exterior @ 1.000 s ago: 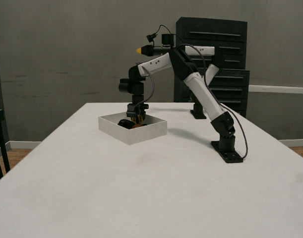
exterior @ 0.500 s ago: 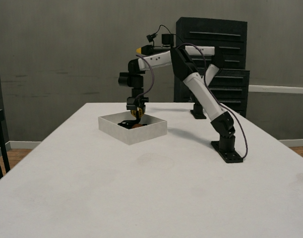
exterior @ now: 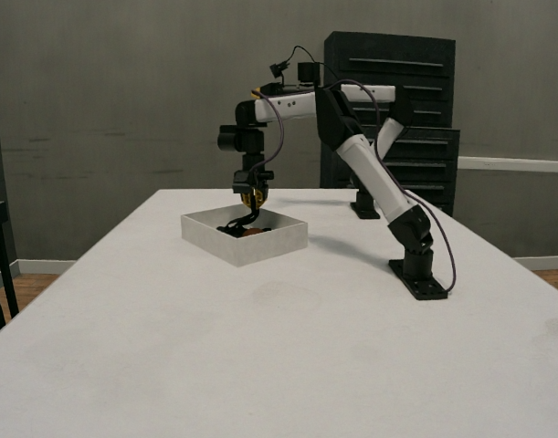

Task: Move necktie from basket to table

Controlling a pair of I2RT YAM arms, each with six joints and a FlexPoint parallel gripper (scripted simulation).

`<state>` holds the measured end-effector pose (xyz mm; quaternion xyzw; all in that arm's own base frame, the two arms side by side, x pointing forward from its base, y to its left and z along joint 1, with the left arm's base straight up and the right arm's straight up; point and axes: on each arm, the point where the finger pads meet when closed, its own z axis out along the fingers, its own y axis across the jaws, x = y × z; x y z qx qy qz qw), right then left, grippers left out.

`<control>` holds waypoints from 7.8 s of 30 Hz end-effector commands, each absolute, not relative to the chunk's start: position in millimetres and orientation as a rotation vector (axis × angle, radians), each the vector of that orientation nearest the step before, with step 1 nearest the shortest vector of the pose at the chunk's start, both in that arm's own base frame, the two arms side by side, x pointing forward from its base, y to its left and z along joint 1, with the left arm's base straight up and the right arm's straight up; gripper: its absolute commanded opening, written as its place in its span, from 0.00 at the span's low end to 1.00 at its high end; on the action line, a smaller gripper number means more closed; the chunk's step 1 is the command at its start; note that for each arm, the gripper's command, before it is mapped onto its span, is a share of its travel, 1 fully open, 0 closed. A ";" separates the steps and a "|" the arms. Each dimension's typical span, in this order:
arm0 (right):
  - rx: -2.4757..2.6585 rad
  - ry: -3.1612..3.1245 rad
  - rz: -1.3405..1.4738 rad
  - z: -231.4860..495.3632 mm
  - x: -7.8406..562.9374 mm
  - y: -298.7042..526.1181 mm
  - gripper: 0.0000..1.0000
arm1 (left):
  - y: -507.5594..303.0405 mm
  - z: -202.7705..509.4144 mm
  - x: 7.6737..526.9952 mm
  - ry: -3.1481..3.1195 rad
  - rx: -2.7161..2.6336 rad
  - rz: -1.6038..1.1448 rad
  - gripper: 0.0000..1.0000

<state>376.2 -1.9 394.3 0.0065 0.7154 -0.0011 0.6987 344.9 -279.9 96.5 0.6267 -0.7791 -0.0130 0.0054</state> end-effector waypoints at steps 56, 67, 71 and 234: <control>0.014 1.591 -0.002 395.0 376.3 -1.9 1.00 | -280.7 310.8 350.6 -2.455 1.979 0.202 0.07; 0.014 1.592 -0.002 395.0 376.3 -1.9 1.00 | -267.2 311.4 347.0 -2.454 1.983 0.207 0.07; 0.014 1.592 -0.002 395.0 376.3 -1.9 1.00 | -256.9 311.5 343.9 -2.453 1.985 0.202 0.07; 0.014 1.592 -0.002 395.0 376.3 -1.9 1.00 | 291.5 135.8 180.8 -2.433 1.956 0.013 0.07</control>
